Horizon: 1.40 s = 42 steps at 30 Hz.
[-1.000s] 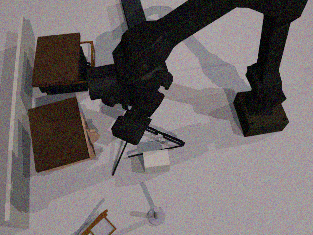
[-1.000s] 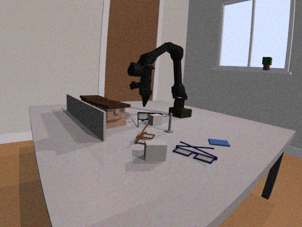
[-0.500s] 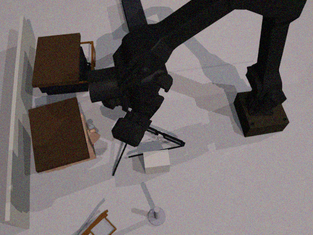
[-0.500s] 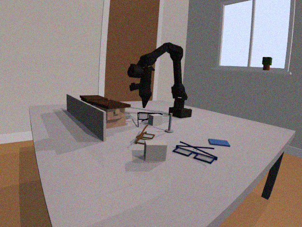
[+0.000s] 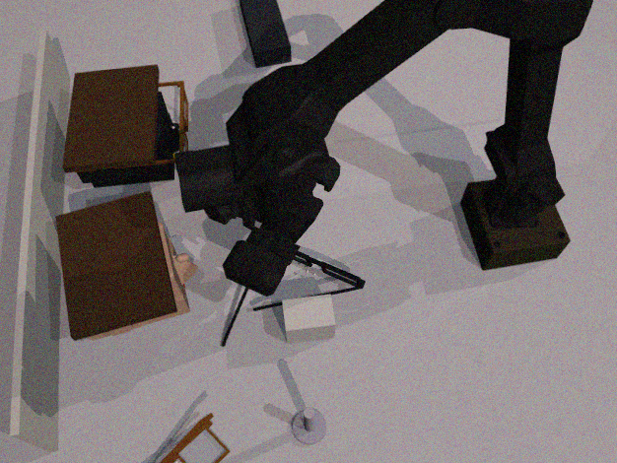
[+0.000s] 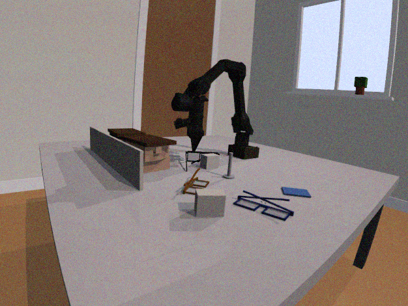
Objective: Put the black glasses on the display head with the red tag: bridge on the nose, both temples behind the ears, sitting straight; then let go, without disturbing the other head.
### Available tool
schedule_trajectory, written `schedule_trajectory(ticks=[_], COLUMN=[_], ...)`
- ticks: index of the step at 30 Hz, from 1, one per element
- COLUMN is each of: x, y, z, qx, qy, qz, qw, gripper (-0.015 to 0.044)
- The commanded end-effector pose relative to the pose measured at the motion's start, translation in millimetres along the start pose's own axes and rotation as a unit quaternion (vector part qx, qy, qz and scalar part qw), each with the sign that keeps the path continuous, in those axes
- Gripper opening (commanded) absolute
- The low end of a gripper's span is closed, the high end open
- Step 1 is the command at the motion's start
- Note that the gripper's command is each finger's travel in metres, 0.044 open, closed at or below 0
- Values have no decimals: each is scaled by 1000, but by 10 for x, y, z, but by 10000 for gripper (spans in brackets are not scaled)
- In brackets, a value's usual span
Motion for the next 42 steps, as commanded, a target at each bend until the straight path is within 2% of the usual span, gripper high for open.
schedule_trajectory(ticks=[1, 13, 25, 26, 42], x=[5, 5, 15, 10, 10], y=[-33, -68, -37, -50, -50], z=[92, 282, 293, 284, 284], qx=[5, 5, 5, 4, 4], qy=[1, 1, 1, 2, 2], qz=[-2, -2, -2, -1, -1], qw=[1000, 1000, 1000, 1000, 1000], gripper=[120, 120, 120, 94, 0])
Point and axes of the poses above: the point midway between the two fingers, 35 mm back from their tips, its own z axis out along the fingers, its own y axis across the jaws, x = y × z, the point moved 3 cm from there along -z, back along the fingers, and after that the axes turned 15 degrees about z, right-handed, at the moved point
